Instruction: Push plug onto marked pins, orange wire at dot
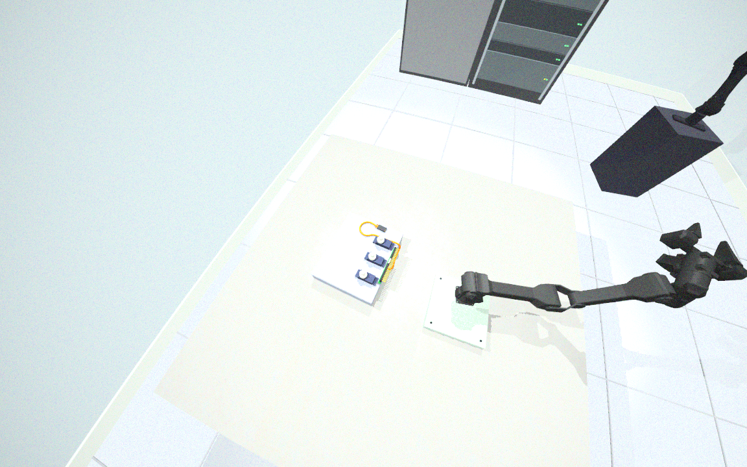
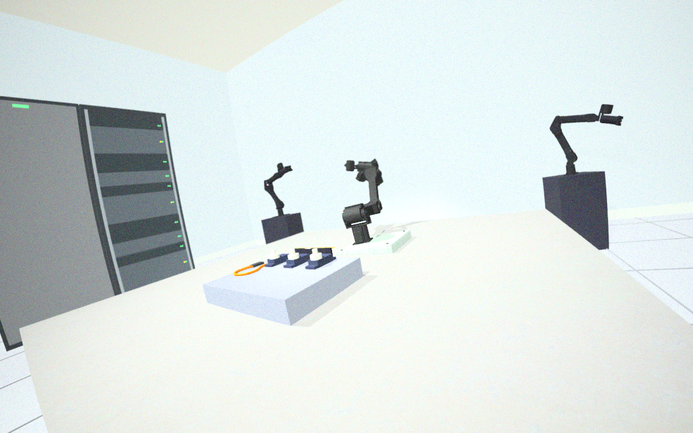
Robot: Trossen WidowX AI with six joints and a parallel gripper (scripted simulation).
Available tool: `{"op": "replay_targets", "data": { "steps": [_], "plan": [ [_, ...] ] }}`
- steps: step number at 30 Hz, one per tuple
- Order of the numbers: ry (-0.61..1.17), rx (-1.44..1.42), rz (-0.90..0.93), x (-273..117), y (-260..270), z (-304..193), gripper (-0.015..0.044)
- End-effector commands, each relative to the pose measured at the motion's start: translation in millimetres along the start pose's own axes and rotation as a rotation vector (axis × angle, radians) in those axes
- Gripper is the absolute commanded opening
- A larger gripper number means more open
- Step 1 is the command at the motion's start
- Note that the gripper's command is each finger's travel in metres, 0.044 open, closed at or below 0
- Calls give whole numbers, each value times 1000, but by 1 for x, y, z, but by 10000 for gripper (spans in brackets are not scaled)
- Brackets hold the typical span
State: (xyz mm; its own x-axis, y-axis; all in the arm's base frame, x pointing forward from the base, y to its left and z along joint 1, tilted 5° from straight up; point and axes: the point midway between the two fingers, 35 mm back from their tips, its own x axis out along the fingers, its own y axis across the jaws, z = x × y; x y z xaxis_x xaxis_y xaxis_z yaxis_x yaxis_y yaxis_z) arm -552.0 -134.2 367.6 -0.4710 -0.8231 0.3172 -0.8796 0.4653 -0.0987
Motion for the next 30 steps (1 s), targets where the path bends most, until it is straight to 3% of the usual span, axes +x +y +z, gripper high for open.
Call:
{"op": "replay_targets", "data": {
  "steps": [1, 11, 30],
  "plan": [
    [1, -2, 0, 0, 0, -1, 374],
    [96, -141, 0, -3, -30, -55, 115],
    [424, -554, -6, -39, -154, -199, 115]
  ]
}}
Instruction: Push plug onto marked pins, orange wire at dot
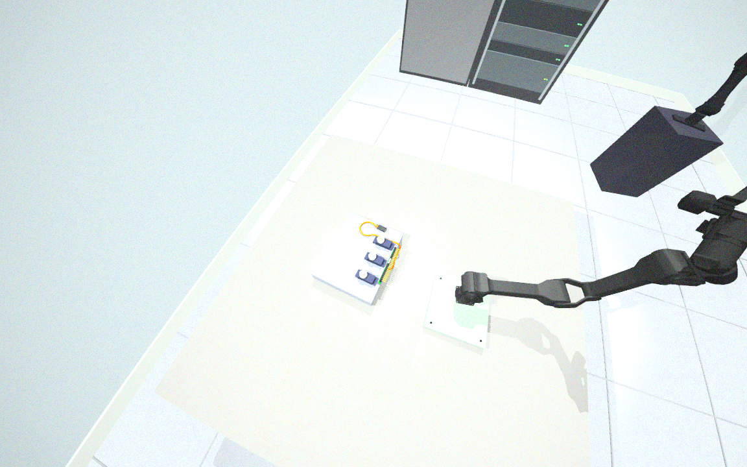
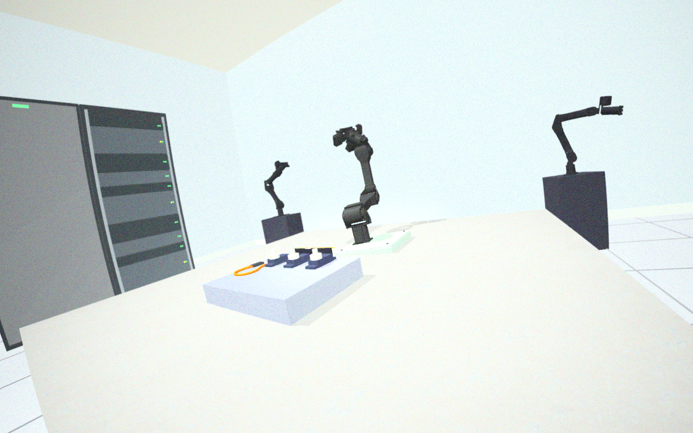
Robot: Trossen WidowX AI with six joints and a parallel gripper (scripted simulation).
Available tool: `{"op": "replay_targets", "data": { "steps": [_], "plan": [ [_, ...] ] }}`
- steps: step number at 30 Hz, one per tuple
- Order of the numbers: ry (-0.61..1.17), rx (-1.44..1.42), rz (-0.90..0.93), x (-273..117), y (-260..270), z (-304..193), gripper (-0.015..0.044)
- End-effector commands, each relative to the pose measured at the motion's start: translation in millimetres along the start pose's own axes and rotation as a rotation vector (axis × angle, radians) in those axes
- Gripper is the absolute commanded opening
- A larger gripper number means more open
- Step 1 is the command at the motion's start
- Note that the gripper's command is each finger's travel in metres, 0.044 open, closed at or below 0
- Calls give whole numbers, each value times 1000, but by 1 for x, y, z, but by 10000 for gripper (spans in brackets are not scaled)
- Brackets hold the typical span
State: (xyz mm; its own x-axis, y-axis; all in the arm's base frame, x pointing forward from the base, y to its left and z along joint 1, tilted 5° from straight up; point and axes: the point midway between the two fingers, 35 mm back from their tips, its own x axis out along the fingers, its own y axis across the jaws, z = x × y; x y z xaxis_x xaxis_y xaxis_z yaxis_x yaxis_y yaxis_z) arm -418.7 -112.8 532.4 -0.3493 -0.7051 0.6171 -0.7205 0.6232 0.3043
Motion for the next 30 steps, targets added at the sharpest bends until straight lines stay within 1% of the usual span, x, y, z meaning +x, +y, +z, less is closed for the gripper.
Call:
{"op": "replay_targets", "data": {
  "steps": [1, 14, 22, 30],
  "plan": [
    [94, -106, 0, 1, -18, -50, 115],
    [333, -337, 7, -16, -73, -163, 115],
    [478, -449, 7, -36, -113, -219, 115],
    [645, -585, 13, -67, -163, -276, 115]
  ]
}}
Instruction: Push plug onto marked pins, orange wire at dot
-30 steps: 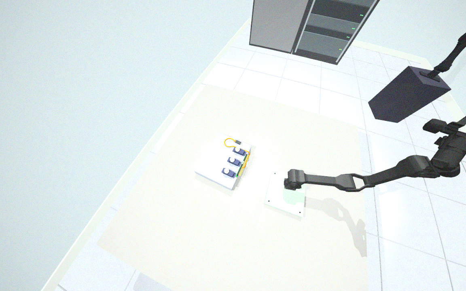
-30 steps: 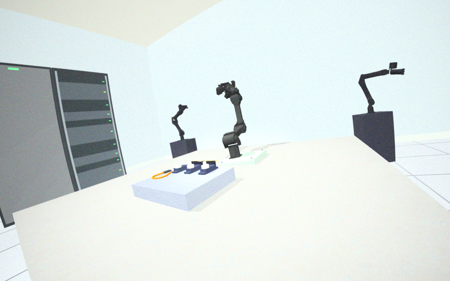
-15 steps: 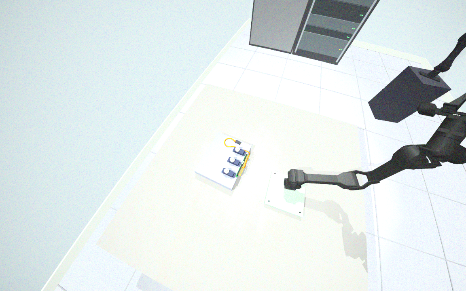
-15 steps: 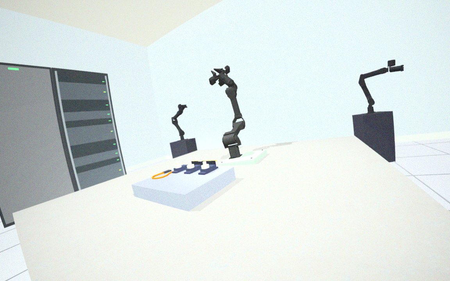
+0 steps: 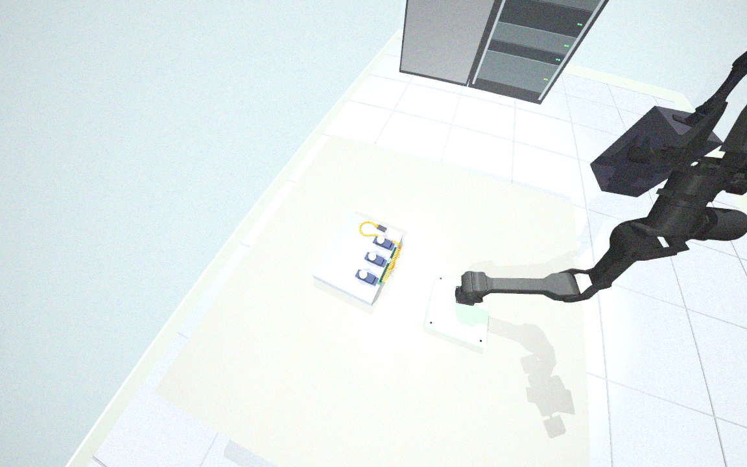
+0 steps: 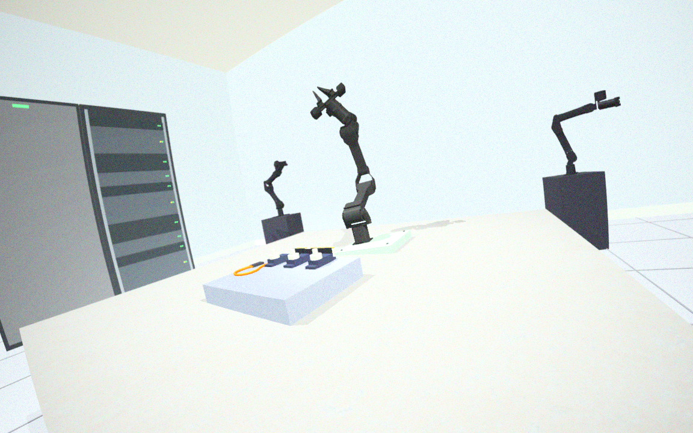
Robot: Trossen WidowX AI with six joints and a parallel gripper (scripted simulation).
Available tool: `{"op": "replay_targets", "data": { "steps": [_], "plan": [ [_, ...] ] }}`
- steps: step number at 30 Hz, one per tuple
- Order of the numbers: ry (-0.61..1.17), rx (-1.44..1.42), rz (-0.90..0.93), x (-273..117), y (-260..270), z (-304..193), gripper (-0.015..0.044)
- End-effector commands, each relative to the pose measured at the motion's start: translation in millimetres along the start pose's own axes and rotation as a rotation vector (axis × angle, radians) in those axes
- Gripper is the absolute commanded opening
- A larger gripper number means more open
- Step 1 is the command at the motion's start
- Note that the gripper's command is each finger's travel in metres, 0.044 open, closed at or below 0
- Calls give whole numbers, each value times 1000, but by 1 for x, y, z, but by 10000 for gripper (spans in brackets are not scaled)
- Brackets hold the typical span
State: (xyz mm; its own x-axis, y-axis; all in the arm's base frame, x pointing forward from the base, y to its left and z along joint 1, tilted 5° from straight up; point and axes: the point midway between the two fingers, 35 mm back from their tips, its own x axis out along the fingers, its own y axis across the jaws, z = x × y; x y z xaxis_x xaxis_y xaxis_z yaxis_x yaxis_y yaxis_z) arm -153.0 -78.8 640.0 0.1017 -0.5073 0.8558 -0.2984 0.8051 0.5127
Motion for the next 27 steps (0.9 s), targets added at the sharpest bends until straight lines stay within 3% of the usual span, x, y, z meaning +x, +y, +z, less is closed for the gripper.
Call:
{"op": "replay_targets", "data": {
  "steps": [1, 14, 27],
  "plan": [
    [105, -85, 8, 4, -9, -50, 115],
    [389, -285, 40, -9, -45, -178, 115],
    [682, -442, 79, -53, -94, -290, 115]
  ]
}}
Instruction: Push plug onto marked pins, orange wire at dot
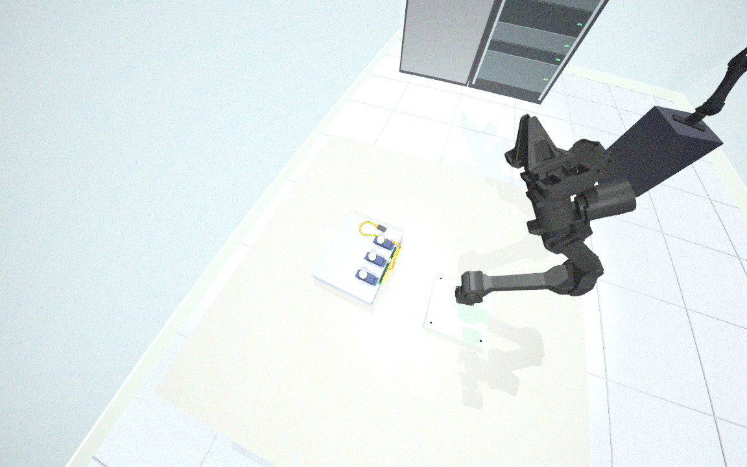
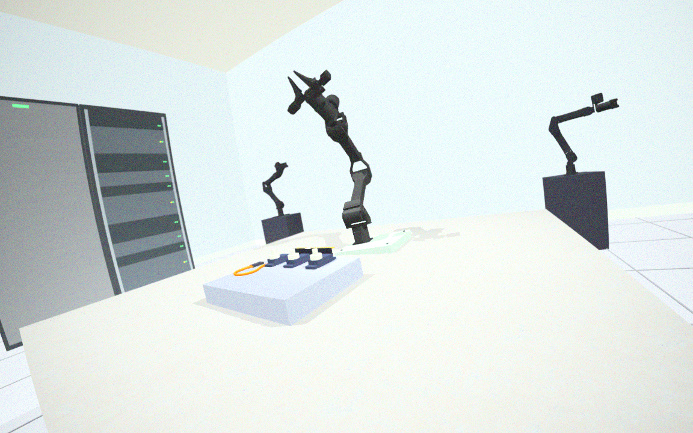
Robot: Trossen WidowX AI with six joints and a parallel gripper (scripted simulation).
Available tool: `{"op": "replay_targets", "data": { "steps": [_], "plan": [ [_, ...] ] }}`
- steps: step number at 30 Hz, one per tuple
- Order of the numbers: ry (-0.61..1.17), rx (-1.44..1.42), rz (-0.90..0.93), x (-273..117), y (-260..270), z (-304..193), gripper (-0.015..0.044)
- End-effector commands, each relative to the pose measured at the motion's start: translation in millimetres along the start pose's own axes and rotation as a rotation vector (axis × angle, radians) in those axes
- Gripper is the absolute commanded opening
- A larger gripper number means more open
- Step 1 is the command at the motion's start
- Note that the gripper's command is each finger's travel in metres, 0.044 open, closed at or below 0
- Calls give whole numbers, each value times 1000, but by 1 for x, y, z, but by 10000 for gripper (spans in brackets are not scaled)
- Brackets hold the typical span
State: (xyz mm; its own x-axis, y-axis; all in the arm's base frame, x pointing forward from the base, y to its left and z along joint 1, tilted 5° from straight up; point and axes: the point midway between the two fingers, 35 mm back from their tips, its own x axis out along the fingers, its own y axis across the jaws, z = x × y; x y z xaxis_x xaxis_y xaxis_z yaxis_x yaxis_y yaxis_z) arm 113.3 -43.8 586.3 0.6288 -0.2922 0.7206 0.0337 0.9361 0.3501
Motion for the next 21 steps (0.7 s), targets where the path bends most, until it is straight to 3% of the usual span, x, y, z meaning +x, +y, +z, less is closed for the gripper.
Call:
{"op": "replay_targets", "data": {
  "steps": [1, 21],
  "plan": [
    [110, -61, 22, 5, -2, -48, 115],
    [584, -253, 135, -27, -25, -241, 115]
  ]
}}
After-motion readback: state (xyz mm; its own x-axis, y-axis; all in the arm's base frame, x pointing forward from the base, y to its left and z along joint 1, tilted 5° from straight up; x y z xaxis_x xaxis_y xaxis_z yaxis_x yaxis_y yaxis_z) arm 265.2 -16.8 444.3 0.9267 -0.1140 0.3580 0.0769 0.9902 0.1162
